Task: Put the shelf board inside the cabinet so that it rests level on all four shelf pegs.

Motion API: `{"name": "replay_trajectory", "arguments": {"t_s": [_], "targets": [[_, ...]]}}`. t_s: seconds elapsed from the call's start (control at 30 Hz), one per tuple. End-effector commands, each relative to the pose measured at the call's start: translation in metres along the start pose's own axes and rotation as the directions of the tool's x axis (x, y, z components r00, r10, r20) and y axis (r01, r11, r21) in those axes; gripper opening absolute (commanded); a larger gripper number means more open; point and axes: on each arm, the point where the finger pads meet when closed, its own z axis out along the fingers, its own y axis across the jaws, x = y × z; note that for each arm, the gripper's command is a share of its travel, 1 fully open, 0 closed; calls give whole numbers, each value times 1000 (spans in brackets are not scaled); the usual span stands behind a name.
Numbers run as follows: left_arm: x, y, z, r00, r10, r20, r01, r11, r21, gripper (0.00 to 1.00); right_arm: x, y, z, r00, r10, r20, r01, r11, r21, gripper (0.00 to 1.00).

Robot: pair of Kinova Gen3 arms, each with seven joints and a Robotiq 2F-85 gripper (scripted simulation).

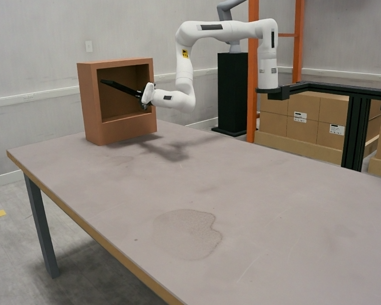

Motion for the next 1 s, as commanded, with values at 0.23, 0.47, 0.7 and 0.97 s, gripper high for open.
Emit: {"name": "replay_trajectory", "arguments": {"t_s": [0.23,0.47,0.7,0.97], "targets": [[0,0,-1,1000,0,2,0,1000,0,1000,1,1,0,999,35,-1,-35,999,-1,194],[0,0,-1,1000,0,2,0,1000,0,1000,1,1,0,999,35,-1,-35,999,-1,194],[0,0,-1,1000,0,2,0,1000,0,1000,1,1,3,999,35,-1,-35,999,-1,194],[0,0,-1,1000,0,2,0,1000,0,1000,1,1,12,999,35,-1,-35,999,-1,194]]}}
